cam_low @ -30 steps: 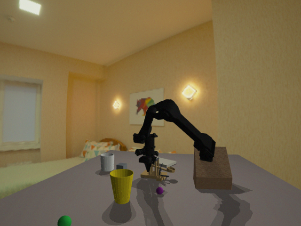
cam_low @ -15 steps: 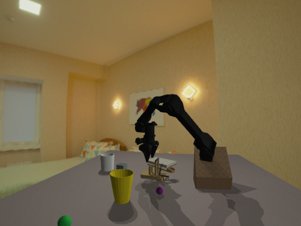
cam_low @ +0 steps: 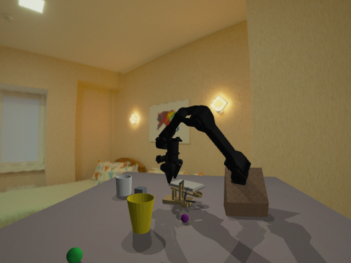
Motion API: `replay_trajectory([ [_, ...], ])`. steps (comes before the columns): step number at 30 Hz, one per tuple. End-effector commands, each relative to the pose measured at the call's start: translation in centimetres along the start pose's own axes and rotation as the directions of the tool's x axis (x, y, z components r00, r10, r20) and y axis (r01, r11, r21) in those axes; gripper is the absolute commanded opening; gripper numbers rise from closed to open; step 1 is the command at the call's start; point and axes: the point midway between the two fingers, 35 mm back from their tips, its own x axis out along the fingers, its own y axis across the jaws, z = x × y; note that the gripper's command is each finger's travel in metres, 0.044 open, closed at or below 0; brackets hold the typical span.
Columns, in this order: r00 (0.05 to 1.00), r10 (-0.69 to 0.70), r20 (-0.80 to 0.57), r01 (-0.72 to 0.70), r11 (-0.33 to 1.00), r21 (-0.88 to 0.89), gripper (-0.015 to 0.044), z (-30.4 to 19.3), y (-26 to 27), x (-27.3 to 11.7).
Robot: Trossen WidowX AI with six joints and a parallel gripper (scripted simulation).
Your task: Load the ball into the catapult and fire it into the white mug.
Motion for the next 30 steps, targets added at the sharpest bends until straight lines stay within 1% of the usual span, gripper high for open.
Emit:
replay_trajectory([
  [1, 1.0, 0.012, -0.019, -0.012, 1.0, 0.01, 0.044, -0.6, 0.2, 2.3],
  [6, 1.0, 0.012, -0.019, -0.012, 1.0, 0.01, 0.044, -0.6, 0.2, 2.5],
  [30, 1.0, 0.014, -0.019, -0.014, 1.0, 0.01, 0.044, -0.6, 0.3, 6.4],
])
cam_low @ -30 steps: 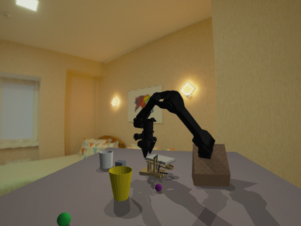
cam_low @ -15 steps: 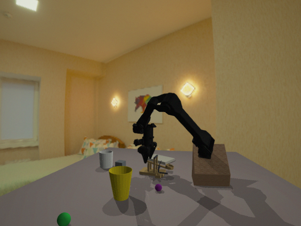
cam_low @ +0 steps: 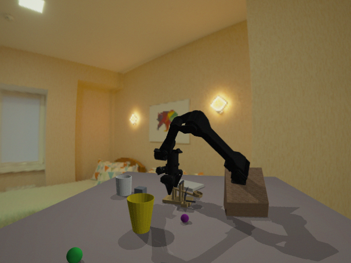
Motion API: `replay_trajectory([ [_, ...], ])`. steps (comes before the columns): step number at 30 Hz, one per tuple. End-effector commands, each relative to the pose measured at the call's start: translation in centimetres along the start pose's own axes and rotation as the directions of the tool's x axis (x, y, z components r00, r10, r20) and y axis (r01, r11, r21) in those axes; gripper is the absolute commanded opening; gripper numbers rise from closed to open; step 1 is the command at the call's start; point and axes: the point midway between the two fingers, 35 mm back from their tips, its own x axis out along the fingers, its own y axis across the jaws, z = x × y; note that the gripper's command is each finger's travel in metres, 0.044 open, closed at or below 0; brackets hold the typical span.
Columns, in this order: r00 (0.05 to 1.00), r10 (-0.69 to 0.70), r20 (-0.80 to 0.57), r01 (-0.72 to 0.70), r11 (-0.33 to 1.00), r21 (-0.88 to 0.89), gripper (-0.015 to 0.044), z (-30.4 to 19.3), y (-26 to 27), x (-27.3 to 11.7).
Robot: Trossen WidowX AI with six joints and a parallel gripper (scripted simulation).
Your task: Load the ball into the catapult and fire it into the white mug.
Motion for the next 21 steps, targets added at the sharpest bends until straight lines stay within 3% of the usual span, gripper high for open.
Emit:
replay_trajectory([
  [1, 1.0, 0.008, -0.007, -0.008, 1.0, 0.012, 0.044, -0.3, -0.1, 0.9],
  [12, 1.0, 0.01, -0.008, -0.01, 1.0, 0.011, 0.044, -0.4, 0.0, 1.9],
  [21, 1.0, 0.003, -0.004, -0.003, 1.0, 0.002, 0.0204, -0.2, 0.1, 1.6],
])
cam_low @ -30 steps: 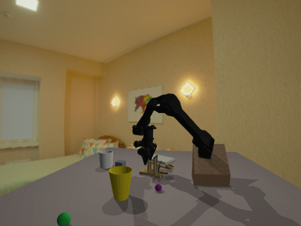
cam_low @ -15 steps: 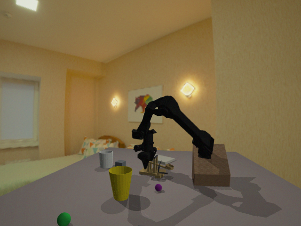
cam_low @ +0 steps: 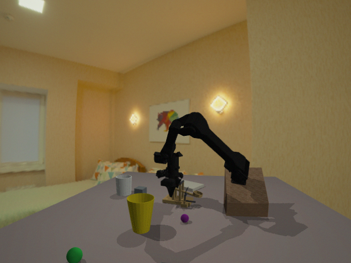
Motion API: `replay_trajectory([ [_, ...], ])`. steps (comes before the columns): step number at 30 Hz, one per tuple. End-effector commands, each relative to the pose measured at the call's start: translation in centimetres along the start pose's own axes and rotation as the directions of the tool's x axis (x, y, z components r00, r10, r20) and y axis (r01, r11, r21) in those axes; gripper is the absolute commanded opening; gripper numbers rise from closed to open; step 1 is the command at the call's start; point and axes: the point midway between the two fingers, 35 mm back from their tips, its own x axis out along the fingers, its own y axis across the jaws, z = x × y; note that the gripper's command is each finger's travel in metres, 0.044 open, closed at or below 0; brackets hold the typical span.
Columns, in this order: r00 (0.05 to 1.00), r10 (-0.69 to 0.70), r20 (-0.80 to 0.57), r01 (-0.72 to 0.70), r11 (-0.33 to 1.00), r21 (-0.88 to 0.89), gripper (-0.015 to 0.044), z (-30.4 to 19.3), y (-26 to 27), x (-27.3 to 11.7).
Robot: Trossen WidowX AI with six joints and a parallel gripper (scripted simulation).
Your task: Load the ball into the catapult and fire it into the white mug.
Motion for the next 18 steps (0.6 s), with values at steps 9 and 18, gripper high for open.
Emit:
replay_trajectory([
  [9, 1.0, -0.001, 0.001, 0.001, 1.0, -0.001, 0.0085, 0.1, 0.0, -0.3],
  [18, 1.0, -0.002, 0.0, 0.002, 1.0, 0.002, 0.0, 0.0, -0.1, -5.0],
])
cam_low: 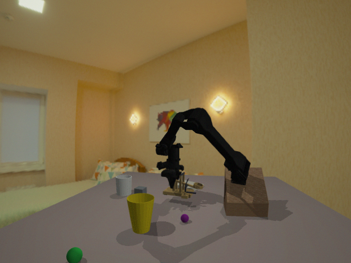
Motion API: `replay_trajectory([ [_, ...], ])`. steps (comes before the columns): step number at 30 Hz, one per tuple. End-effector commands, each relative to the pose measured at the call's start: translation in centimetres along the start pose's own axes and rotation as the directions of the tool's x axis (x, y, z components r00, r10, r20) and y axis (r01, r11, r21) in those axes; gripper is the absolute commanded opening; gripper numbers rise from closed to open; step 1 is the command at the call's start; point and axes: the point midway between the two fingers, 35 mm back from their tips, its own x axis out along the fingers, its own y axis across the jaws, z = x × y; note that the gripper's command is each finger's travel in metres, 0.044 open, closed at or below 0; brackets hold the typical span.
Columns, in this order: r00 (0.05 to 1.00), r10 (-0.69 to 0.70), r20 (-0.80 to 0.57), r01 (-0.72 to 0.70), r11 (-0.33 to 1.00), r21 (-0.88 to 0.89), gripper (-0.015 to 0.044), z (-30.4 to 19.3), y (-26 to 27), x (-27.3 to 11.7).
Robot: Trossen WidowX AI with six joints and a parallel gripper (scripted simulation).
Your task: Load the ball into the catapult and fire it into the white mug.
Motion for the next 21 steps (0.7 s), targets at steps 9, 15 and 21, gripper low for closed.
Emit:
replay_trajectory([
  [9, 1.0, -0.006, 0.004, 0.006, 1.0, -0.01, 0.0, 0.3, 0.2, 0.6],
  [15, 1.0, -0.005, 0.004, 0.005, 1.0, -0.008, 0.0, 0.3, 0.2, 1.6],
  [21, 1.0, -0.003, 0.003, 0.003, 1.0, -0.006, 0.0, 0.3, 0.2, 2.6],
])
